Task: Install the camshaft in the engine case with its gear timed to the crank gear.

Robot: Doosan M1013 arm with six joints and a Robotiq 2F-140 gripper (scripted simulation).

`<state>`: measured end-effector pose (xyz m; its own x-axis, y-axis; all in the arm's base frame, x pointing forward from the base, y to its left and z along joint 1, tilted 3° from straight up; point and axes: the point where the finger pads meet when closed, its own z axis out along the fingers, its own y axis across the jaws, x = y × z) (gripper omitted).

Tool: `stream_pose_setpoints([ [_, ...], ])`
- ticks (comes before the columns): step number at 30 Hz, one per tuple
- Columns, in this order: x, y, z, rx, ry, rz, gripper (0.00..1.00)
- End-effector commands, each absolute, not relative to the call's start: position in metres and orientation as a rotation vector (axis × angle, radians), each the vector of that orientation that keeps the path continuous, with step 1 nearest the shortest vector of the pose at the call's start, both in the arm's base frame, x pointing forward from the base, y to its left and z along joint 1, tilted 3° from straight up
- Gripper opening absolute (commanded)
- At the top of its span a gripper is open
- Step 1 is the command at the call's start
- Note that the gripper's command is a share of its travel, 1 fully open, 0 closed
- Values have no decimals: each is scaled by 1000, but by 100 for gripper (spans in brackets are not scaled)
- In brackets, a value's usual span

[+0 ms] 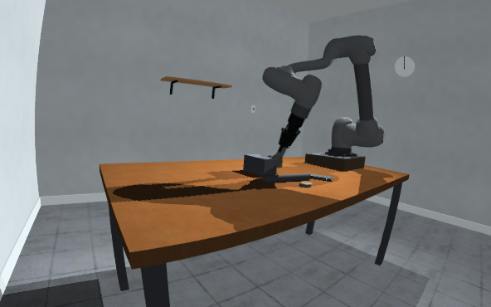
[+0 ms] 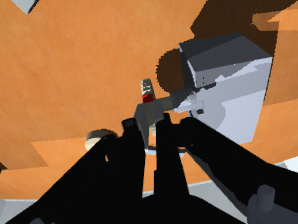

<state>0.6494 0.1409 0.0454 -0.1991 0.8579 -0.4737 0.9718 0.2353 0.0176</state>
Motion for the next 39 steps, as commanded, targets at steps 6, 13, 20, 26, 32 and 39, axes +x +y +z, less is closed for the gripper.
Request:
stream_pose_setpoints([
  [6,650,140,45,1693,2129,-411,5],
  [13,650,140,45,1693,2129,-411,19],
  [20,650,140,45,1693,2129,-411,19],
  [26,650,140,45,1693,2129,-411,19],
  [32,650,140,45,1693,2129,-411,19],
  [39,650,140,45,1693,2129,-411,19],
])
